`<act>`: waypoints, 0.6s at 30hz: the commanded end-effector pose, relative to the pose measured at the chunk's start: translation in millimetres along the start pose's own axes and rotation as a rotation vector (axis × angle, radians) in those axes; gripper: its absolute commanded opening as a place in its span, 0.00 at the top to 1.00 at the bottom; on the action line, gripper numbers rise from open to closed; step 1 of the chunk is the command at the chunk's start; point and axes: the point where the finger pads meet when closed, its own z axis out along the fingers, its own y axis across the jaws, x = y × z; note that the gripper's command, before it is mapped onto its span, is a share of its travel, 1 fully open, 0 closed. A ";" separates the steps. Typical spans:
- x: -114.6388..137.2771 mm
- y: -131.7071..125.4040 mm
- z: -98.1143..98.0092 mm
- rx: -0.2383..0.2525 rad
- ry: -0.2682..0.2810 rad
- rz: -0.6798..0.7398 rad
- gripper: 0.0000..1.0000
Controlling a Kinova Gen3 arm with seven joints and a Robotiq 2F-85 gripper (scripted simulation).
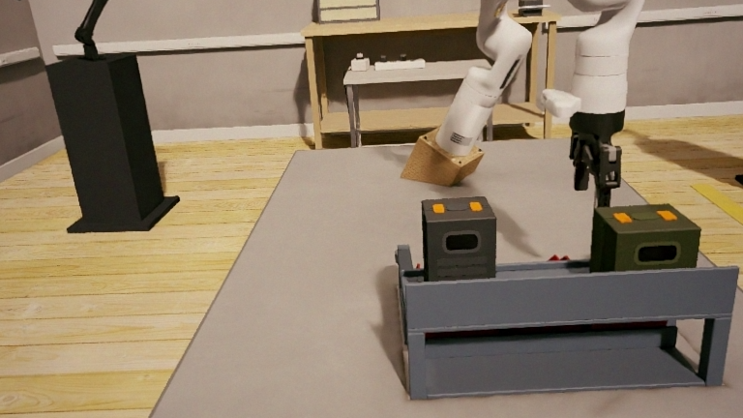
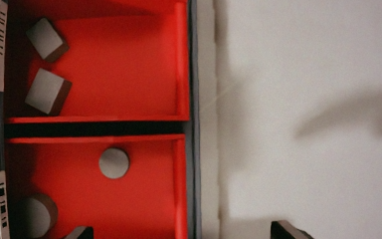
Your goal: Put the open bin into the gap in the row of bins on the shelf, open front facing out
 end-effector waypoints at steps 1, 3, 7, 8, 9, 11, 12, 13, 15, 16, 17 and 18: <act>0.3 -0.5 -0.8 0.002 0.001 0.001 0.00; 0.3 -0.5 -0.8 0.002 0.001 0.001 0.00; 0.2 -0.4 6.3 0.002 0.001 0.001 0.00; 0.2 -0.4 8.1 0.002 0.001 0.001 0.00; 0.2 -0.4 8.1 0.002 0.001 0.001 0.00; 0.2 -0.4 8.1 0.002 0.001 0.001 0.00; 0.2 -0.4 8.1 0.002 0.001 0.001 0.00; 0.2 -0.4 8.1 0.002 0.001 0.001 0.00; 0.2 -0.4 8.1 0.002 0.001 0.001 0.00; 0.2 -0.4 8.1 0.002 0.001 0.001 0.00; 0.2 -0.4 8.1 0.002 0.001 0.001 0.00; 0.2 -0.4 8.1 0.002 0.001 0.001 0.00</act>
